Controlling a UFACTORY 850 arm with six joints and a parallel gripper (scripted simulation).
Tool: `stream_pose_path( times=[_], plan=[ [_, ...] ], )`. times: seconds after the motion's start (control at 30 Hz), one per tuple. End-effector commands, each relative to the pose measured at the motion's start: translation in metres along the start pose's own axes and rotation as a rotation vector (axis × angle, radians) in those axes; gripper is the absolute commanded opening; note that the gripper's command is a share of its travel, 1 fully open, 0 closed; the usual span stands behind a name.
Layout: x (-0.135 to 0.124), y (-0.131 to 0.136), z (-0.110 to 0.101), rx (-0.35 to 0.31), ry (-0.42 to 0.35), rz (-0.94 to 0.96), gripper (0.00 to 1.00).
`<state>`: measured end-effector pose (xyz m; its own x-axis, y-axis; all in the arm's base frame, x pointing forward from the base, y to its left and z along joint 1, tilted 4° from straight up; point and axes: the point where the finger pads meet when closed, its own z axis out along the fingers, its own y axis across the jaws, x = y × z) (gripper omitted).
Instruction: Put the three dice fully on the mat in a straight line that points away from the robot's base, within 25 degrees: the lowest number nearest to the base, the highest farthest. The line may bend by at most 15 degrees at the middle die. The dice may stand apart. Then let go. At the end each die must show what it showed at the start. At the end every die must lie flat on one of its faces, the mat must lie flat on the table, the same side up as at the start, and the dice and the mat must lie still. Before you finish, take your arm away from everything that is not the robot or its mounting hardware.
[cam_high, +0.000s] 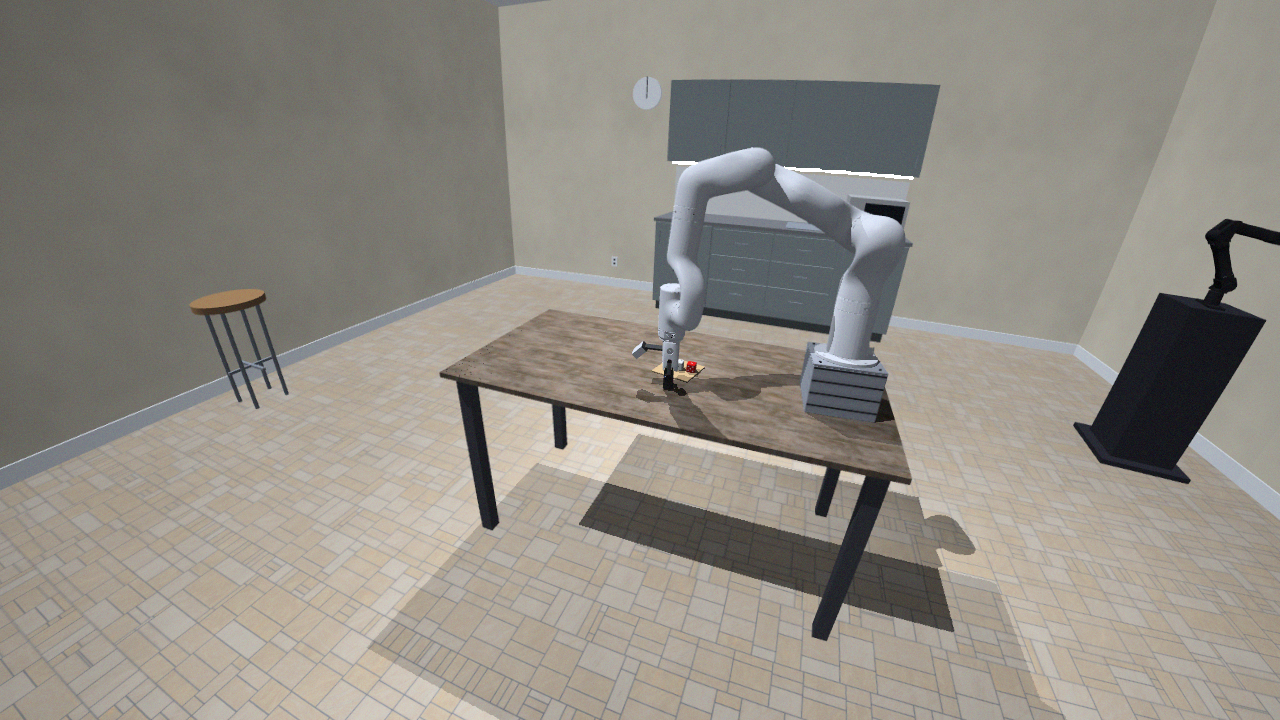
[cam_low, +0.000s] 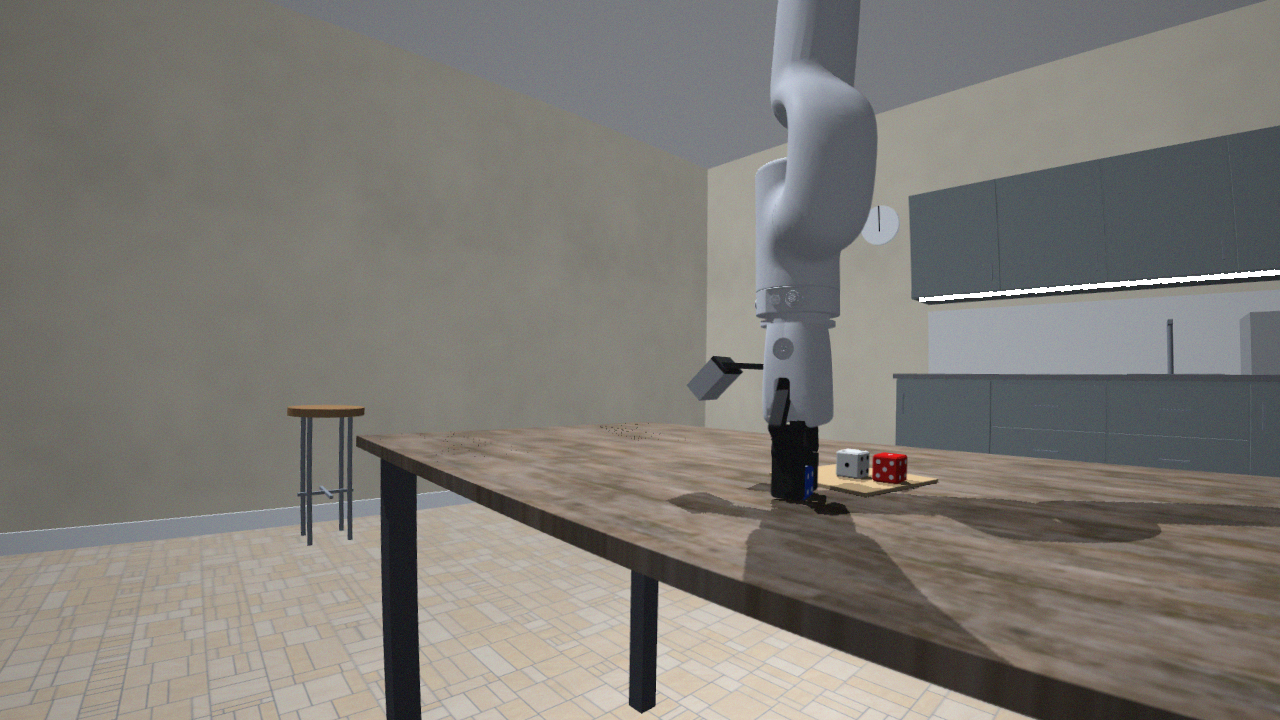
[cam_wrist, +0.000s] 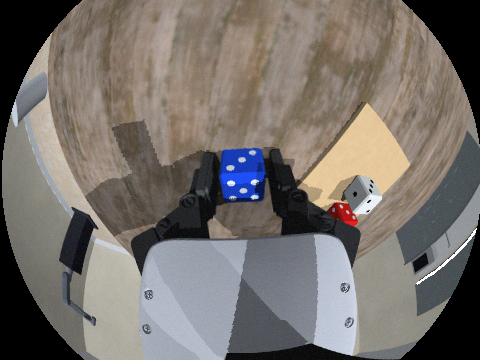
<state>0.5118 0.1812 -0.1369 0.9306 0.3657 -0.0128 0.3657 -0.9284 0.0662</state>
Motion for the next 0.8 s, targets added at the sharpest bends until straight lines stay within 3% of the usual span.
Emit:
stream_pose_path(
  times=[0.0, 0.53, 0.57, 0.77],
  plan=[
    [0.001, 0.0, -0.0007, 0.0, 0.002, 0.0, 0.47],
    [0.001, 0.0, -0.0007, 0.0, 0.002, 0.0, 0.47],
    [0.001, 0.0, -0.0007, 0.0, 0.002, 0.0, 0.27],
    [0.001, 0.0, -0.0007, 0.0, 0.002, 0.0, 0.27]
  ],
)
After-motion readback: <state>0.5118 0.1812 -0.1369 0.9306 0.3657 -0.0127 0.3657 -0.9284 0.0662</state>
